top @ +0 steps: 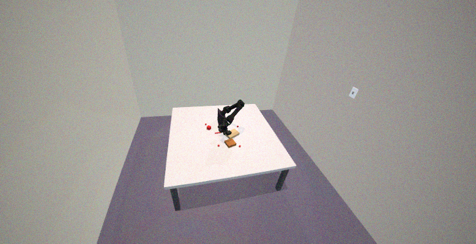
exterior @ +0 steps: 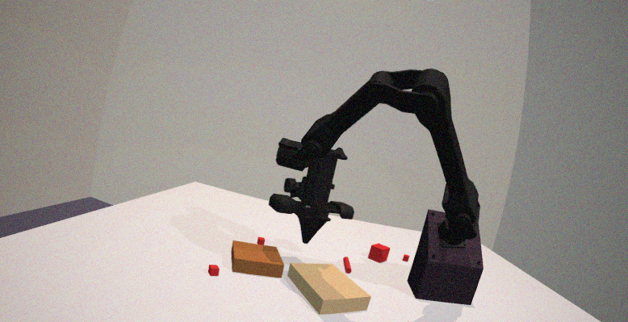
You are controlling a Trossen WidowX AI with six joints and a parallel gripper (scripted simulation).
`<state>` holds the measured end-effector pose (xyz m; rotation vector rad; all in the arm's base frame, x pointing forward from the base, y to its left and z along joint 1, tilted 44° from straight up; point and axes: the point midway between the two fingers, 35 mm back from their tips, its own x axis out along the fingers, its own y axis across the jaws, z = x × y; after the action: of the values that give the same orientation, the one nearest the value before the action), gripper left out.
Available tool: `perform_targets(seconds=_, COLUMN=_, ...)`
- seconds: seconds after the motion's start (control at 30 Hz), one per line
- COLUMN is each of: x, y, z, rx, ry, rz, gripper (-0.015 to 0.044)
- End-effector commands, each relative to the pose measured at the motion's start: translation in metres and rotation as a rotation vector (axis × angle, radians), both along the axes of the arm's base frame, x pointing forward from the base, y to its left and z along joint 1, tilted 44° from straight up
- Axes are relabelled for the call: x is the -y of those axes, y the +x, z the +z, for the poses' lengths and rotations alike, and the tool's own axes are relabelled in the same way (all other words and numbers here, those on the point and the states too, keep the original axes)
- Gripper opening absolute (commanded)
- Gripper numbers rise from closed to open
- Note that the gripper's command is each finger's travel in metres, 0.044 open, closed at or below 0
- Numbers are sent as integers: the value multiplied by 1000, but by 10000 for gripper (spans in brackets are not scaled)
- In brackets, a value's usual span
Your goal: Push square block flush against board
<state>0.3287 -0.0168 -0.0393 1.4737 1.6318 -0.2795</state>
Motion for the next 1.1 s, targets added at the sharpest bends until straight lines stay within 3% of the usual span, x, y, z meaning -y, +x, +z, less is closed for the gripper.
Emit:
perform_targets(seconds=0.0, x=-4, y=0, z=7, rx=59, ry=-18, rz=69, gripper=0)
perform_targets(seconds=1.07, x=-69, y=-5, z=66, rx=796, ry=-153, rz=883, gripper=0)
